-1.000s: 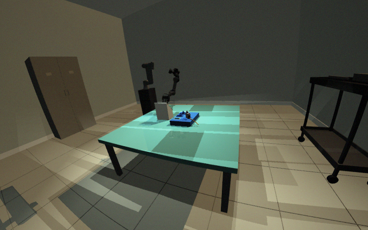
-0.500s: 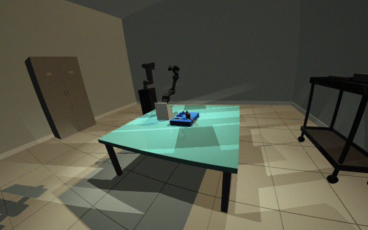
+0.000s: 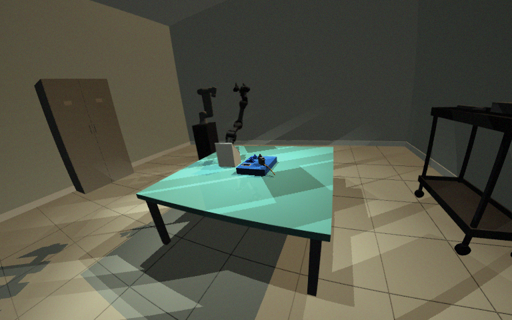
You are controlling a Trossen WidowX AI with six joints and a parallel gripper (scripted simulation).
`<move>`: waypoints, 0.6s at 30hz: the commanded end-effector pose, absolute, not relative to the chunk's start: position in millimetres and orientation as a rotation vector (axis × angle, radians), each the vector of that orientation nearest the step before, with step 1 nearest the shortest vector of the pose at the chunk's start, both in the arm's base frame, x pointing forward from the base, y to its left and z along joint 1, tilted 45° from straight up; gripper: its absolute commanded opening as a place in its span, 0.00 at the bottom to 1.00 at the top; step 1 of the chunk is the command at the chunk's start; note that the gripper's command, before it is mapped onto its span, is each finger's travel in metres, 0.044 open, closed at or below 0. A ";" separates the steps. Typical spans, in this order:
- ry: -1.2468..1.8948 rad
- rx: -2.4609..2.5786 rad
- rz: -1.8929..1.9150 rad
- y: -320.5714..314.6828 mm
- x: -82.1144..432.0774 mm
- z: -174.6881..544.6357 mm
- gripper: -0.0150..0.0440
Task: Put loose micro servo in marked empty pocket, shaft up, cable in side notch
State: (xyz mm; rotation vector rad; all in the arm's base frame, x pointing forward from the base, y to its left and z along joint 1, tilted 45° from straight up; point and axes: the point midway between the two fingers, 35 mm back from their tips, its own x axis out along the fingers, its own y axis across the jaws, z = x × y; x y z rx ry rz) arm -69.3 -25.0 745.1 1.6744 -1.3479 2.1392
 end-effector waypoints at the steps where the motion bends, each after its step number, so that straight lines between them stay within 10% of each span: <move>1: -1.432 1.817 2.052 -74.7 -47.2 738.3 1.00; 18: -1.504 2.094 1.909 -148.4 -0.8 717.7 1.00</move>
